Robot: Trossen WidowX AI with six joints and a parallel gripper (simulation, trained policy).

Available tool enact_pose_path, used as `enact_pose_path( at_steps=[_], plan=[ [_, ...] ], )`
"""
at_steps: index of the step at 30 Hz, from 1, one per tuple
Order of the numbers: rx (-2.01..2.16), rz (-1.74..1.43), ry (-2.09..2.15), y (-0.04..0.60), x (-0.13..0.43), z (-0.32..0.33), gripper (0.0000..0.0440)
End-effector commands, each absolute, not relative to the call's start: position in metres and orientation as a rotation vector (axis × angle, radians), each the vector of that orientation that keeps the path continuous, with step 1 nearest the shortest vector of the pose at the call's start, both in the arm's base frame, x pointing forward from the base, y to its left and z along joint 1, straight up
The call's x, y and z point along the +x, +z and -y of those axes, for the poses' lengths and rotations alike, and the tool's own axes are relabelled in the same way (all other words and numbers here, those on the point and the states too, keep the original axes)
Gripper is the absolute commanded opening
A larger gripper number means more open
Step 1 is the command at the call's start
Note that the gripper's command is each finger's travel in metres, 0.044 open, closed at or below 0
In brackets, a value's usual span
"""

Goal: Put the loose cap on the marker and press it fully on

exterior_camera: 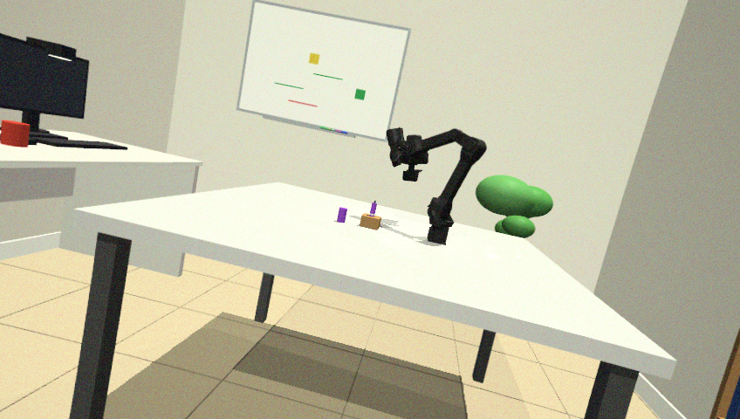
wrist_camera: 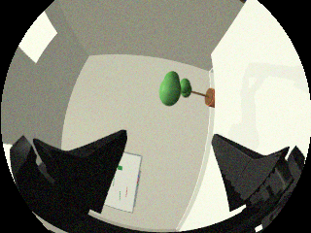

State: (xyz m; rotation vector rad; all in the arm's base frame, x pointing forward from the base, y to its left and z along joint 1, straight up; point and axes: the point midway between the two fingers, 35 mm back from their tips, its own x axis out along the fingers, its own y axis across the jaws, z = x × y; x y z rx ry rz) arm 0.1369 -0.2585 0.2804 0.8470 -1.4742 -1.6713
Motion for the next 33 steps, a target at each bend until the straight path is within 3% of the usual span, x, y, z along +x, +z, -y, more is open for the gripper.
enact_pose_path(
  at_steps=[1,8,33],
  plan=[
    [0.854,1.47,-1.667,0.28,0.139,0.259,0.0374],
    [0.91,1.419,-1.638,0.272,0.154,0.26,0.0205],
    [1.096,1.204,-1.584,0.255,0.21,0.26,0.0243]
  ],
)
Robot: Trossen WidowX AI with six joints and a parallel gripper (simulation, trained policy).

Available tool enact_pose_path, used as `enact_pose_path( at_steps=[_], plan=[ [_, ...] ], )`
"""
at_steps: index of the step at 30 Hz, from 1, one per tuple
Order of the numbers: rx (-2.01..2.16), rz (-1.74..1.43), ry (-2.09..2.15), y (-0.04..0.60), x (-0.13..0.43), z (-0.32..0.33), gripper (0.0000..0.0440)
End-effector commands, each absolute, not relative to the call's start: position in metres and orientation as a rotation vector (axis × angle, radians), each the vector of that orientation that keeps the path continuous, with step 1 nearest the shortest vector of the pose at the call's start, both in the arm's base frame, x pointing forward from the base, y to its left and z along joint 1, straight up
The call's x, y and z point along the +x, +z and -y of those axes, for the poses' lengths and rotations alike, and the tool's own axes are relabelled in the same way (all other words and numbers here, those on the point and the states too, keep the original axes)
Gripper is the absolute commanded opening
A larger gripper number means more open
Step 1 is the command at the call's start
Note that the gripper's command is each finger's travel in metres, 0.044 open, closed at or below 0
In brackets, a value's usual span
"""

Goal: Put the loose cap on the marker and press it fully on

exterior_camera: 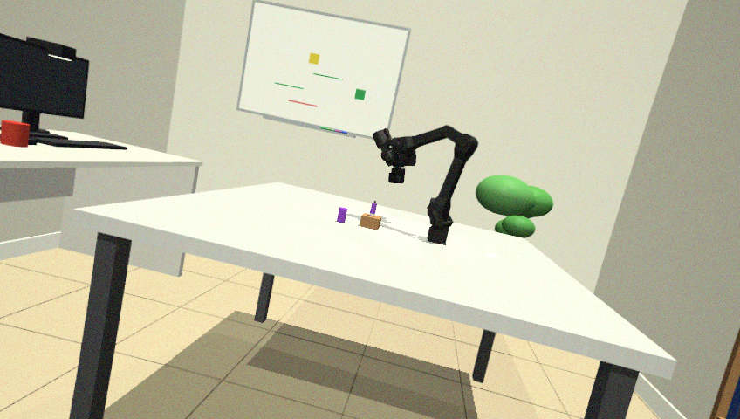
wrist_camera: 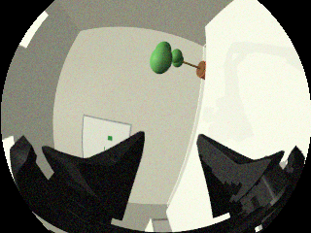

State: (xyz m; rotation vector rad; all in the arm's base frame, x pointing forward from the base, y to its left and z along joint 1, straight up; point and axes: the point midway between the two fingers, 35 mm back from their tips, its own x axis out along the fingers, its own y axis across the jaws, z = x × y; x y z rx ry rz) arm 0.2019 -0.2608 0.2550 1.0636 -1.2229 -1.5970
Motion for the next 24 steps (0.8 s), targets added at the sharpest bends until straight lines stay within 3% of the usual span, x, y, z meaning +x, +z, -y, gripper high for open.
enact_pose_path(
  at_steps=[1,24],
  plan=[
    [1.103,1.196,-1.583,0.255,0.212,0.26,0.0244],
    [1.28,1.005,-1.553,0.236,0.266,0.247,0.0276]
  ],
)
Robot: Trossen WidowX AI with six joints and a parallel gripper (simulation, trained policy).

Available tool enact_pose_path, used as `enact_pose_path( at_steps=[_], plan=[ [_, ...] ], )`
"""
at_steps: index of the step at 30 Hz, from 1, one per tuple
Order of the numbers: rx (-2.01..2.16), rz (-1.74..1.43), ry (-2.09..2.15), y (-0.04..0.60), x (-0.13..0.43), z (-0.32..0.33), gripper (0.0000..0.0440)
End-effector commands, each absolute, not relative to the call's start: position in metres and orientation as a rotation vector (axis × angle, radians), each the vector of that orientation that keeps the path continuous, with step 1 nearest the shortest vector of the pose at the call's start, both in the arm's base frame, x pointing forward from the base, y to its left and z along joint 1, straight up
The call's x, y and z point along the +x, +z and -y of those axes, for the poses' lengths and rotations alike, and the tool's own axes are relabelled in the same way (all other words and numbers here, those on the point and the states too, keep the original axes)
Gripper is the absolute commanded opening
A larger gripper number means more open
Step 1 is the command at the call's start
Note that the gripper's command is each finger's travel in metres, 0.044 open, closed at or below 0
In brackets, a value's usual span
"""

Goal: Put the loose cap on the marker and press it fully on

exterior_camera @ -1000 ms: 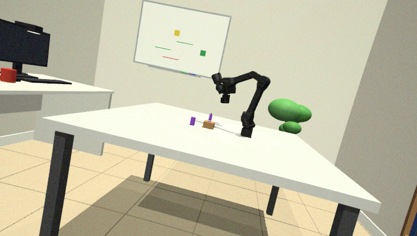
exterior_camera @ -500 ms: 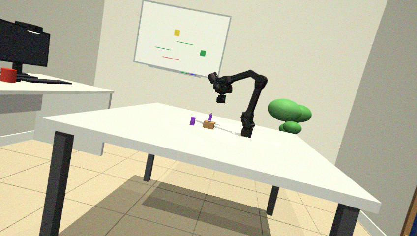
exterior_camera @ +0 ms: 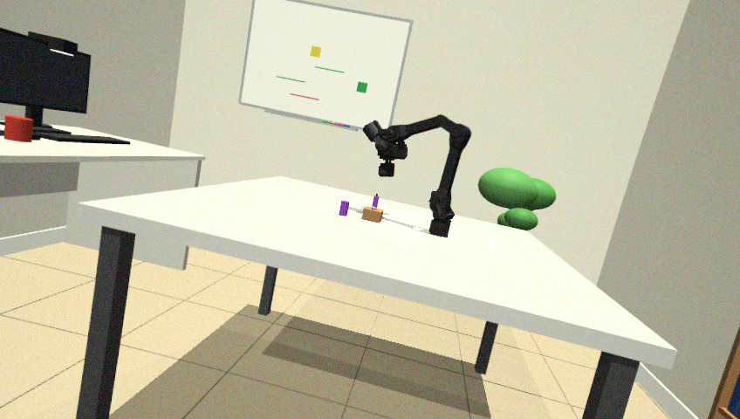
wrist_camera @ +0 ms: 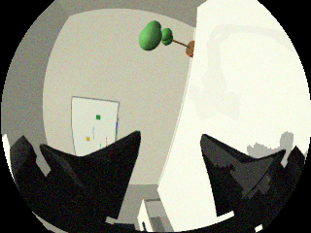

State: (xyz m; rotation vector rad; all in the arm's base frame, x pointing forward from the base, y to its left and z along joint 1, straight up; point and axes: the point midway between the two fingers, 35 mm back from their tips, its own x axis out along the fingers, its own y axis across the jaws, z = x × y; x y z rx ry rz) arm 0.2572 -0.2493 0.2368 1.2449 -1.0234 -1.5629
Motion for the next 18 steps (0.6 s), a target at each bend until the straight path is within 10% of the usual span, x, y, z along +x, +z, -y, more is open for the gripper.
enact_pose_path(
  at_steps=[1,18],
  plan=[
    [1.288,0.997,-1.552,0.235,0.268,0.246,0.0277],
    [1.426,0.861,-1.543,0.217,0.305,0.225,0.0295]
  ],
)
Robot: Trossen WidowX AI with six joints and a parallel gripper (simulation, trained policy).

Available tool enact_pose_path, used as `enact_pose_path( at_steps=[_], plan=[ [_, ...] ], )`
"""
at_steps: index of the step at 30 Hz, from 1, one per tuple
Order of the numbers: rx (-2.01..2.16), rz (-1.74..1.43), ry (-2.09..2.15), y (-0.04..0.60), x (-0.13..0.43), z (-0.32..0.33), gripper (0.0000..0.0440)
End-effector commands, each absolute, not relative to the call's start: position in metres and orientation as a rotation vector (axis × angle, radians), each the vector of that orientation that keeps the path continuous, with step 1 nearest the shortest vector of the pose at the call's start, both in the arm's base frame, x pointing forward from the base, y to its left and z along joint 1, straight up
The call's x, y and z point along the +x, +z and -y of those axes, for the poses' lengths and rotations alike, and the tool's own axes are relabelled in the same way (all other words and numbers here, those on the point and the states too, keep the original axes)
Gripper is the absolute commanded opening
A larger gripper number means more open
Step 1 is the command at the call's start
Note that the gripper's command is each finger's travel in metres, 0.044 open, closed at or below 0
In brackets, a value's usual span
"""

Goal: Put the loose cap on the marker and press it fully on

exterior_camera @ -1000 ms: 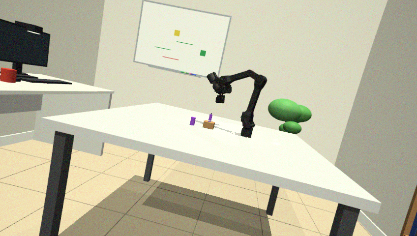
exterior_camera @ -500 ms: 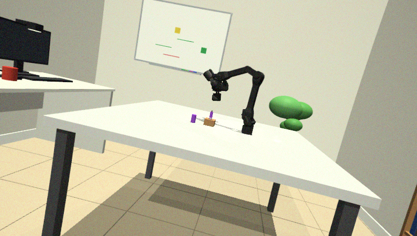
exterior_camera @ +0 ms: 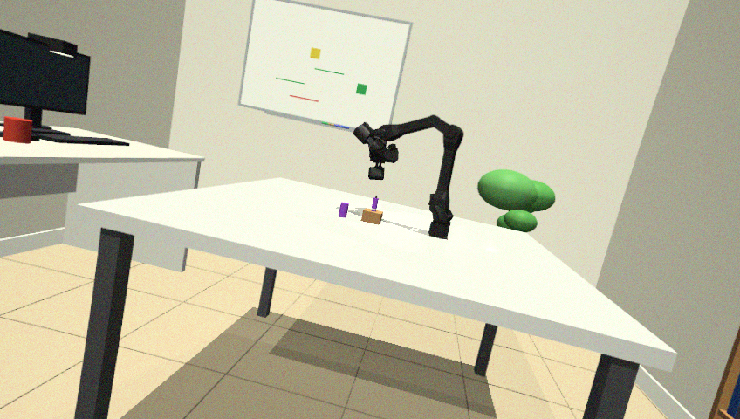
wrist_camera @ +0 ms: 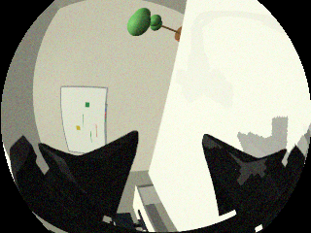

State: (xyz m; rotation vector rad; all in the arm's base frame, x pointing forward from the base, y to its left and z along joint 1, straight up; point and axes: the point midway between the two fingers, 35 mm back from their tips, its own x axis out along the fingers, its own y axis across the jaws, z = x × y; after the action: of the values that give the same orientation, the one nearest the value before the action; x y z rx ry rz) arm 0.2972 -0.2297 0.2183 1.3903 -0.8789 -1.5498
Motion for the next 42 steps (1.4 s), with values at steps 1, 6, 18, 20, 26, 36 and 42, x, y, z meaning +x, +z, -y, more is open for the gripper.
enact_pose_path(
  at_steps=[1,6,18,20,26,36,42],
  plan=[
    [1.435,0.853,-1.543,0.216,0.307,0.224,0.0296],
    [1.476,0.814,-1.543,0.21,0.317,0.216,0.0301],
    [1.575,0.72,-1.555,0.196,0.338,0.195,0.031],
    [1.591,0.703,-1.559,0.194,0.342,0.191,0.0311],
    [1.639,0.653,-1.573,0.186,0.35,0.179,0.0314],
    [1.717,0.569,-1.604,0.174,0.362,0.156,0.0317],
    [1.762,0.518,-1.628,0.167,0.367,0.142,0.0318]
  ],
)
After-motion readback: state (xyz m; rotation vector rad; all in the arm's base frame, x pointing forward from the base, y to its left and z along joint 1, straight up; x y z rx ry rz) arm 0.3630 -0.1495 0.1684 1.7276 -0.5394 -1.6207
